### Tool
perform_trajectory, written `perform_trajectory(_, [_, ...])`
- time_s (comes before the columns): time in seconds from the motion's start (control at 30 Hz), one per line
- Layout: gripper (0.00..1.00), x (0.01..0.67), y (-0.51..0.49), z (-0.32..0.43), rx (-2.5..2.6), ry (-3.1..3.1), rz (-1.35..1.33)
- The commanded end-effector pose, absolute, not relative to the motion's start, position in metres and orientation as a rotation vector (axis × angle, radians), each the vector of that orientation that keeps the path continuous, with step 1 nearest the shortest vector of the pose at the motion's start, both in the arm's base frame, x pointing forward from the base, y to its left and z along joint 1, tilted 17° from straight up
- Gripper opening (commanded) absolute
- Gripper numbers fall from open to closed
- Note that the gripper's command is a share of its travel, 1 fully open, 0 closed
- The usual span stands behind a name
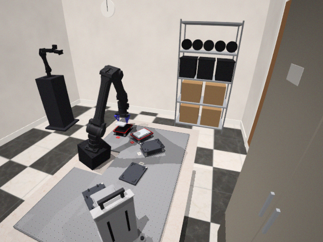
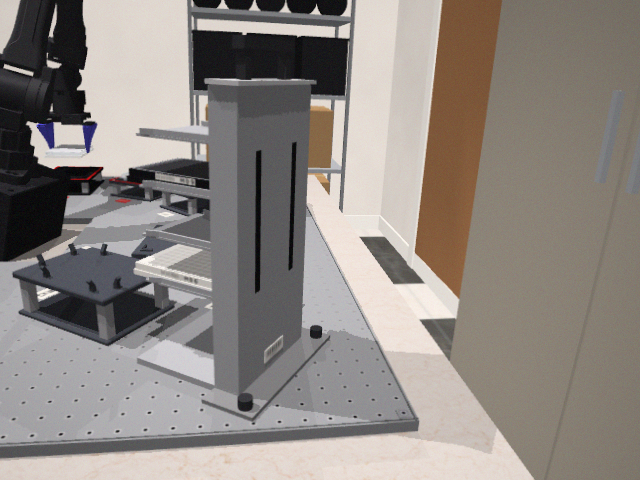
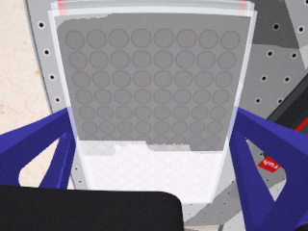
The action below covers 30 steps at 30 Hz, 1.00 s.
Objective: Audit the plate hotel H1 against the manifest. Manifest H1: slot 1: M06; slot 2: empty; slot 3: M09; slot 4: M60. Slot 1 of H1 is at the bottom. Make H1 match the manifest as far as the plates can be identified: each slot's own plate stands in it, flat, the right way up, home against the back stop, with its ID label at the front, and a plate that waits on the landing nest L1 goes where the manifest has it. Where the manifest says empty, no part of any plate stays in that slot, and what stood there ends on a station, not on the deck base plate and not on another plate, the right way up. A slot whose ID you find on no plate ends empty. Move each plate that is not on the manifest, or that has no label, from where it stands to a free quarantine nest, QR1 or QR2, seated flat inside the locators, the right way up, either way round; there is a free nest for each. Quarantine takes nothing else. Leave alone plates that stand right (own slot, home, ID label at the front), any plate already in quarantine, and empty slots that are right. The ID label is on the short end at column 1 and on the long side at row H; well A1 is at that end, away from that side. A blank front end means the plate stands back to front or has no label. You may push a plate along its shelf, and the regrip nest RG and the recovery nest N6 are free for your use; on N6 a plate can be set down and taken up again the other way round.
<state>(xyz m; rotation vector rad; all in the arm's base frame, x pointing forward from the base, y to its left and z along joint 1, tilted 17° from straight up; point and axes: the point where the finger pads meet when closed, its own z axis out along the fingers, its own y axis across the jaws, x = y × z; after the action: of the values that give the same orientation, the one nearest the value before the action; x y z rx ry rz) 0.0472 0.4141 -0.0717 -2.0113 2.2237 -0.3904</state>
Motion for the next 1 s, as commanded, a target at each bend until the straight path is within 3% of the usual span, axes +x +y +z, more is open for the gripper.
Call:
perform_trajectory(0.0, [0.86,0.051,0.415,-0.077,-2.014,2.214,-0.39])
perform_trajectory(0.97, [0.86,0.054,0.414,-0.089,-2.012,2.209,-0.38])
